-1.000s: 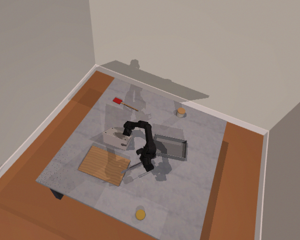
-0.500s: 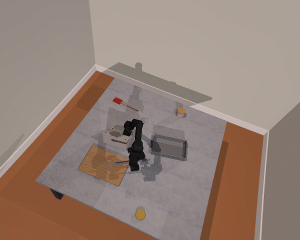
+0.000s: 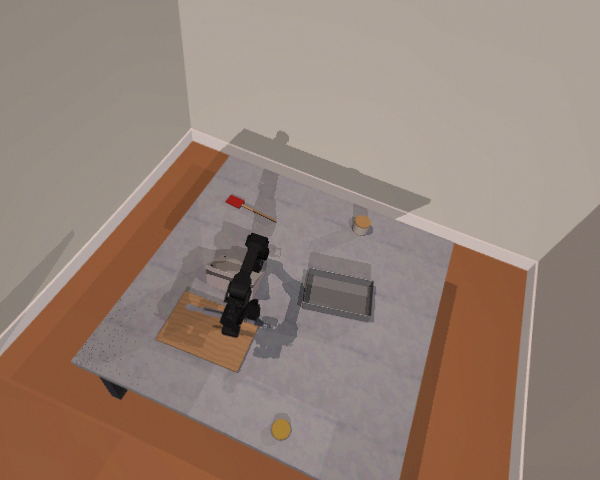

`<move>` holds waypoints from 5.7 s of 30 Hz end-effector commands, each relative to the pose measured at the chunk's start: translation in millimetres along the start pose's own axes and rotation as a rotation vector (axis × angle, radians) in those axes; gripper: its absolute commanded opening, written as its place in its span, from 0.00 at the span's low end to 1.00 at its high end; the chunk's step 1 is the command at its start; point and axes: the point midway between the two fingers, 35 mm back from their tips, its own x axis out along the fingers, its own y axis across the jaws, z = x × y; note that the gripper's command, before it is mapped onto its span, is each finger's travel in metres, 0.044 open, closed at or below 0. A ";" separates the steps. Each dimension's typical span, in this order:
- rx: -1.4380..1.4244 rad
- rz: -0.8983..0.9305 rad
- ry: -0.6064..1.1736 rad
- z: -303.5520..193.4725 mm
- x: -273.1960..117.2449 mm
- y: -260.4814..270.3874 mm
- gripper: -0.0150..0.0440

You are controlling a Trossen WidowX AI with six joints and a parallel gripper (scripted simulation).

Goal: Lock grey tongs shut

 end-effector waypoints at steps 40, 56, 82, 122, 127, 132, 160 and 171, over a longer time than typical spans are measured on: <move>0.290 0.132 0.818 -93.3 34.2 17.5 0.00; 0.261 0.119 0.929 -88.4 32.5 14.5 0.00; 0.263 0.120 0.922 -88.8 32.6 14.8 0.00; 0.404 0.036 0.017 -118.0 25.8 19.1 0.00; 0.404 0.036 0.017 -118.6 34.0 18.2 0.00; 0.404 0.036 0.017 -119.1 42.2 17.5 0.00; 0.404 0.036 0.017 -120.2 88.4 17.9 0.00; 0.404 0.036 0.017 -119.9 106.3 20.1 0.00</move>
